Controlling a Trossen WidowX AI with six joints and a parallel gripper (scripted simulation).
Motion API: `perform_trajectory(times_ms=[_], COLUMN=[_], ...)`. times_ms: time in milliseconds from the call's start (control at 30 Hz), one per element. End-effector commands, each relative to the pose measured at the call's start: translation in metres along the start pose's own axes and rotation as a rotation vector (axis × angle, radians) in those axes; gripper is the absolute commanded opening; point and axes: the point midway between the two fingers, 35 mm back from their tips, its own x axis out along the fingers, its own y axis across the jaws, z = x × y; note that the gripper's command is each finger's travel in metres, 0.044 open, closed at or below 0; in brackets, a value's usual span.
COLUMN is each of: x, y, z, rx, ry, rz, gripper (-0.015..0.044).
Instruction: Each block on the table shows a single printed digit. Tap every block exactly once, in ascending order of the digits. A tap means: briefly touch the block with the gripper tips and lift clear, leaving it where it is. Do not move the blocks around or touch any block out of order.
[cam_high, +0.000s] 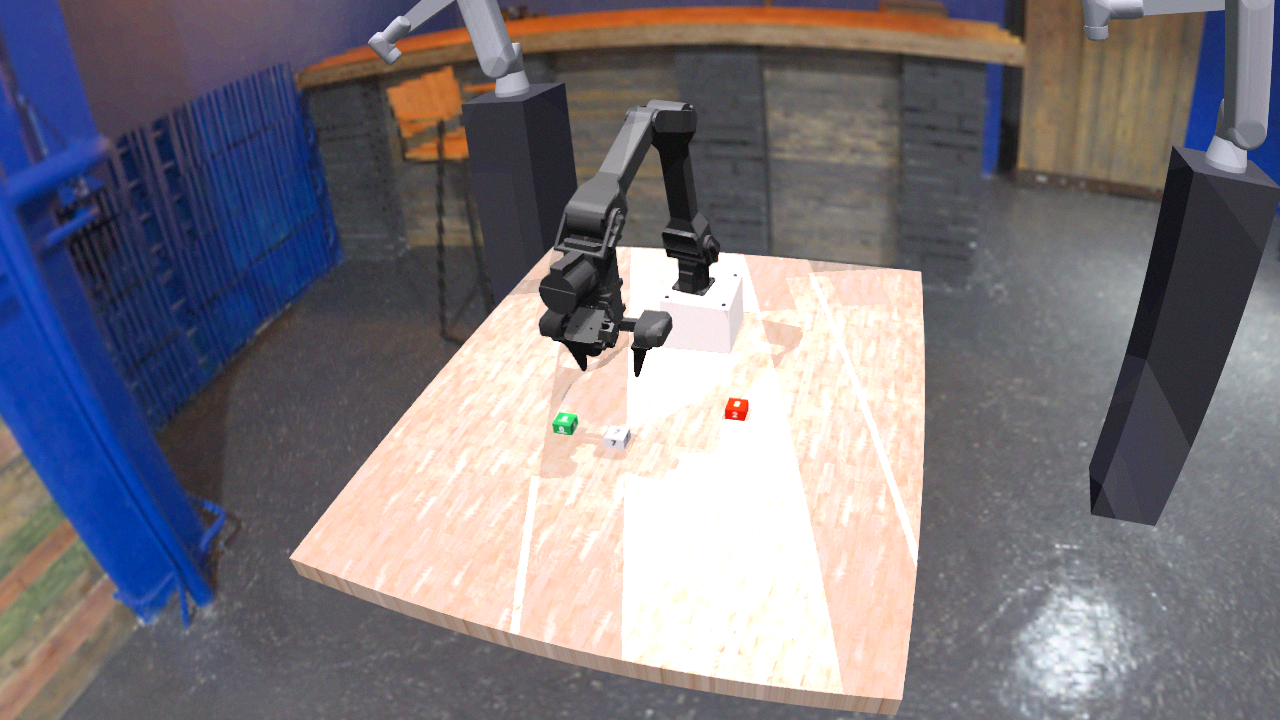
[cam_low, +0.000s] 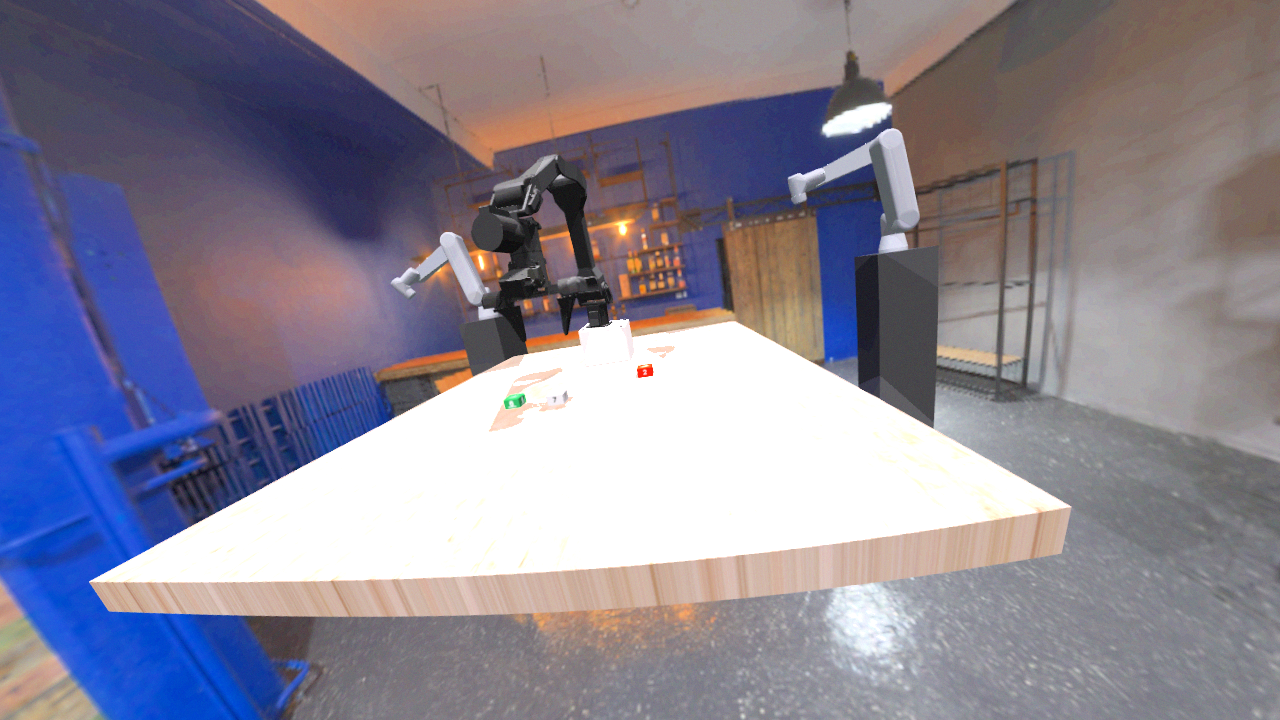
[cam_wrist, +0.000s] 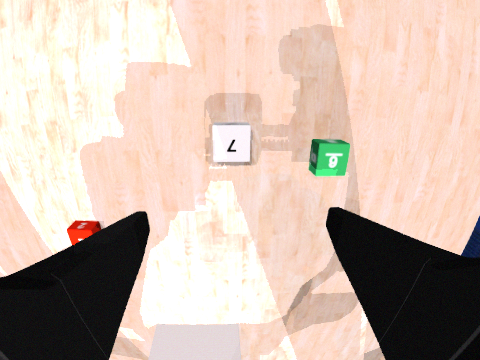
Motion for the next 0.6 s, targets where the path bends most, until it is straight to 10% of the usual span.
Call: perform_trajectory(times_ms=[0, 567], x=[0.000, 0.012], y=[0.023, 0.172], z=[-0.005, -0.089], rx=[-0.003, -0.002], ry=[0.003, 0.008], rz=[0.004, 0.018], gripper=[0.0400, 0.0348])
